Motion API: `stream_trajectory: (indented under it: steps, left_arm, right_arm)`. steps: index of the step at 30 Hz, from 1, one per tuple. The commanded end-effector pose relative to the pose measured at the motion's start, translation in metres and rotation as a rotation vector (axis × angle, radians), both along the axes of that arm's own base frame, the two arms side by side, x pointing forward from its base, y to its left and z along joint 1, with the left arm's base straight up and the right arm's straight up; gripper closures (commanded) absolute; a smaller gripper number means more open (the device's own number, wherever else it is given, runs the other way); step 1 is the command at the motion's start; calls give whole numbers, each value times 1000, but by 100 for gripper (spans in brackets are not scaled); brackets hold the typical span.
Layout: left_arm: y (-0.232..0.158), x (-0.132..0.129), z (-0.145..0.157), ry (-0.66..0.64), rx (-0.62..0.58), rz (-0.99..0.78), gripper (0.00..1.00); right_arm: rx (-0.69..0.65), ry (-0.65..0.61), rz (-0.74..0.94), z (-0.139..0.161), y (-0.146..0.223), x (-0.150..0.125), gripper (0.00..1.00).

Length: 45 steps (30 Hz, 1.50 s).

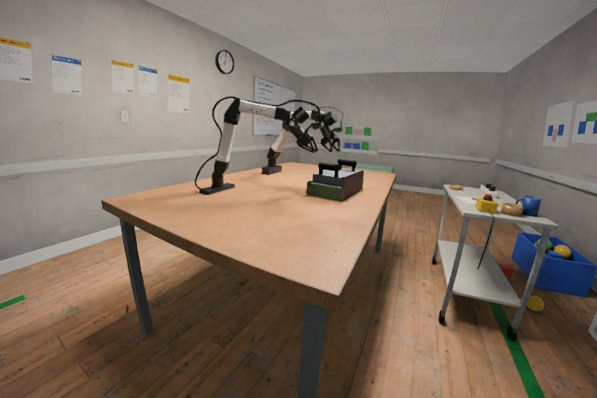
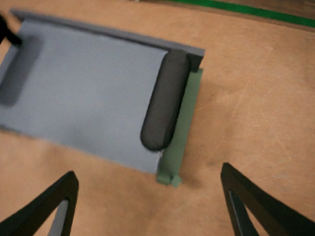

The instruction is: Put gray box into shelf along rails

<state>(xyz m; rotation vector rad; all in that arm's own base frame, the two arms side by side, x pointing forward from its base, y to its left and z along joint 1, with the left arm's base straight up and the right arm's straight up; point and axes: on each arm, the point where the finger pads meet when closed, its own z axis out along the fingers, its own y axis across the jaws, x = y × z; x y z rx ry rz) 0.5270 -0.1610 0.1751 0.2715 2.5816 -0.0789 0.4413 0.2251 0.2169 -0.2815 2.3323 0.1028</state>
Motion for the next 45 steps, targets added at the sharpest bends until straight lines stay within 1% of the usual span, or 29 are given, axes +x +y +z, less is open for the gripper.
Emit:
stream_trajectory:
  steps: [1,3,7,8,11,13,15,21,22,32,33,37,39,40,43,45]
  left_arm:
    - [8,-29,-5,157,26,-29,0]
    - [11,-38,-5,199,32,-36,0]
    - [14,-49,-3,254,40,-47,0]
    - [14,-49,-3,258,40,-48,0]
    - [14,-49,-3,259,40,-49,0]
    - [14,-49,-2,257,39,-50,0]
    - [13,-43,0,235,34,-45,0]
    - [13,-43,0,234,35,-44,0]
    - [13,-43,0,234,35,-44,0]
    - [13,-43,0,234,35,-44,0]
    - [13,-43,0,234,35,-44,0]
    - [13,-43,0,234,35,-44,0]
    - [13,-43,0,234,35,-44,0]
    - [13,-47,9,220,35,-42,0]
    - [13,-47,9,220,35,-42,0]
    - [13,-47,9,220,35,-42,0]
  right_arm:
    - [-29,108,197,6,-5,-29,0]
    - [-52,164,247,-5,-7,-35,0]
    - [-66,200,306,-2,-13,-43,0]
    - [-74,223,308,-12,-13,-40,0]
    - [-73,221,307,-11,-13,-40,0]
    - [-68,200,287,-8,-14,-34,0]
    - [-66,195,284,-6,-14,-34,0]
    - [-66,195,284,-6,-14,-34,0]
    - [-65,191,289,-3,-15,-39,0]
    - [-65,191,289,-3,-15,-39,0]
    - [-66,191,288,-5,-12,-34,0]
    - [-50,79,249,17,-23,-28,0]
    - [-37,-2,218,33,-33,-24,0]
    - [-29,-45,201,42,-40,-24,0]
    - [-12,-165,143,67,-69,-31,0]
    - [-12,-165,143,67,-69,-31,0]
